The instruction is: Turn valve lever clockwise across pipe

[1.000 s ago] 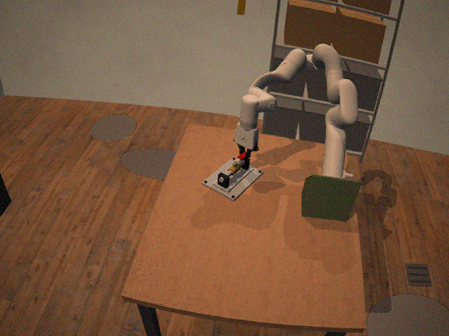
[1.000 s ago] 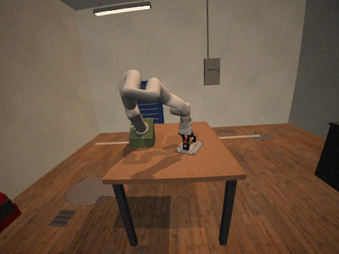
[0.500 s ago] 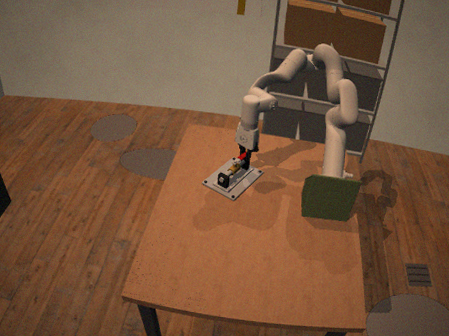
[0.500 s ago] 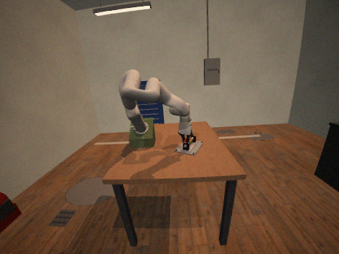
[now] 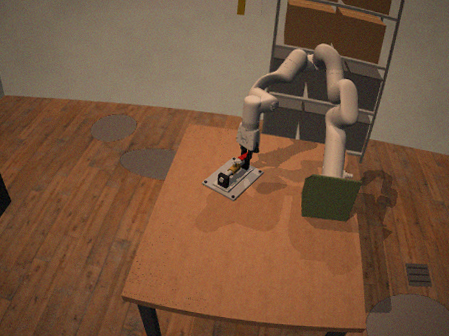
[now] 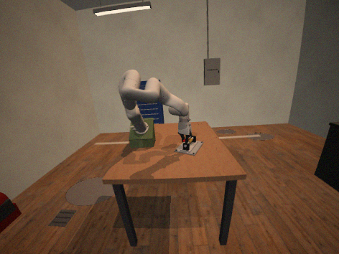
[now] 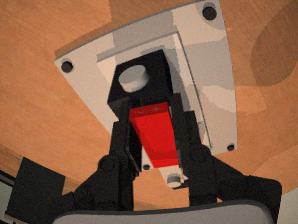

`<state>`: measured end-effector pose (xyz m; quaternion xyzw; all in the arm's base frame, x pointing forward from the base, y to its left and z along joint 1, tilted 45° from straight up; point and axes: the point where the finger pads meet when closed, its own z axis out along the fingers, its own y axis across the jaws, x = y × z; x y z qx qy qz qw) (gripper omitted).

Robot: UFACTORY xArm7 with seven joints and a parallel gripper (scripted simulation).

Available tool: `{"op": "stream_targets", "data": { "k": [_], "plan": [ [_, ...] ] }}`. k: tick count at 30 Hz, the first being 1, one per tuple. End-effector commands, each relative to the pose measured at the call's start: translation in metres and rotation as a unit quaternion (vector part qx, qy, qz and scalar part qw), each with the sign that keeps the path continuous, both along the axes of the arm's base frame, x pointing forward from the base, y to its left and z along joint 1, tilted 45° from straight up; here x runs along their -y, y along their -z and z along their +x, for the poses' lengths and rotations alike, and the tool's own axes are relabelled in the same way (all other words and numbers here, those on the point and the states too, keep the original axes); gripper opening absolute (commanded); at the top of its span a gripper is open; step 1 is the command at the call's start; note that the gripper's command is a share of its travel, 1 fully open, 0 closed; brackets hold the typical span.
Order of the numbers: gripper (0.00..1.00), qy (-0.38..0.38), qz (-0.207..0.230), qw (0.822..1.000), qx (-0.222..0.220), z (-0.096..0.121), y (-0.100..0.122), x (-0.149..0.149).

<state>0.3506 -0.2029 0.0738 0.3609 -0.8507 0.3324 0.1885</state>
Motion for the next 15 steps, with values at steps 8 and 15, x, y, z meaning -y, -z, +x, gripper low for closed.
{"op": "stream_targets", "data": {
  "k": [8, 15],
  "plan": [
    [0.0, 0.023, -0.001, 0.999, 0.022, -0.0052, 0.0036, -0.0053],
    [0.0, 0.037, -0.003, 0.999, 0.036, -0.0072, 0.0051, -0.007]
  ]
}}
